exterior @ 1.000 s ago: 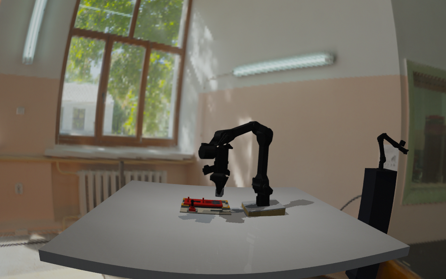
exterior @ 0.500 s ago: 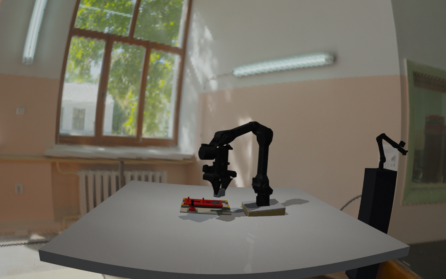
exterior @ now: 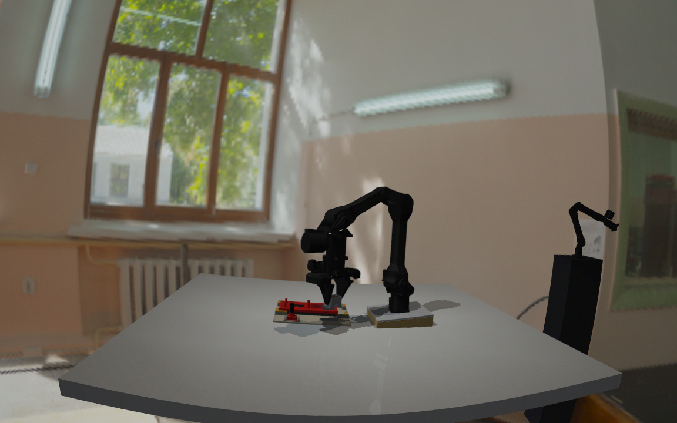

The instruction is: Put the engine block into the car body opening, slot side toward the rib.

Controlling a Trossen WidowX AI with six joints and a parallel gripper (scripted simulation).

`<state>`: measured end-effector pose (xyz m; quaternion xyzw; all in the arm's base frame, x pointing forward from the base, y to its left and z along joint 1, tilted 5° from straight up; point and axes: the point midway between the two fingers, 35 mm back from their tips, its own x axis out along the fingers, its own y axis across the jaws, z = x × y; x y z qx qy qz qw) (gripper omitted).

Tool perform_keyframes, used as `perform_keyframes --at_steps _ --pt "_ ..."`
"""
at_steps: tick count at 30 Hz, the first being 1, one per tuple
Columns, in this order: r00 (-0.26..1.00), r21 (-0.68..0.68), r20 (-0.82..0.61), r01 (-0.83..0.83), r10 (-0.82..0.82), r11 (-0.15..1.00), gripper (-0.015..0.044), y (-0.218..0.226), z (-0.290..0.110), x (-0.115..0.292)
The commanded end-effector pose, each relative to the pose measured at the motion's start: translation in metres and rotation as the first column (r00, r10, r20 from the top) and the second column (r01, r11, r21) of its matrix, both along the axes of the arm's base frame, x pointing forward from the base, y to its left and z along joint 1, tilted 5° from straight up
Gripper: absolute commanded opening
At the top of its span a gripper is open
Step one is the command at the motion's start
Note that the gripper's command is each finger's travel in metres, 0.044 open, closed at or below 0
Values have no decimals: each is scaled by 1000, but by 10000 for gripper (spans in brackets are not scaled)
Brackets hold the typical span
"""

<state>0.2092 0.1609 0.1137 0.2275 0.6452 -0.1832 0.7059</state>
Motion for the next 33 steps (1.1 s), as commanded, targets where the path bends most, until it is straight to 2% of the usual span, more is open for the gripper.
perform_keyframes --at_steps 1,33 --pt "1000 3 -2 5 -5 1000 0 1 -8 1" --pt "1000 3 -2 5 -5 1000 0 3 -72 7"
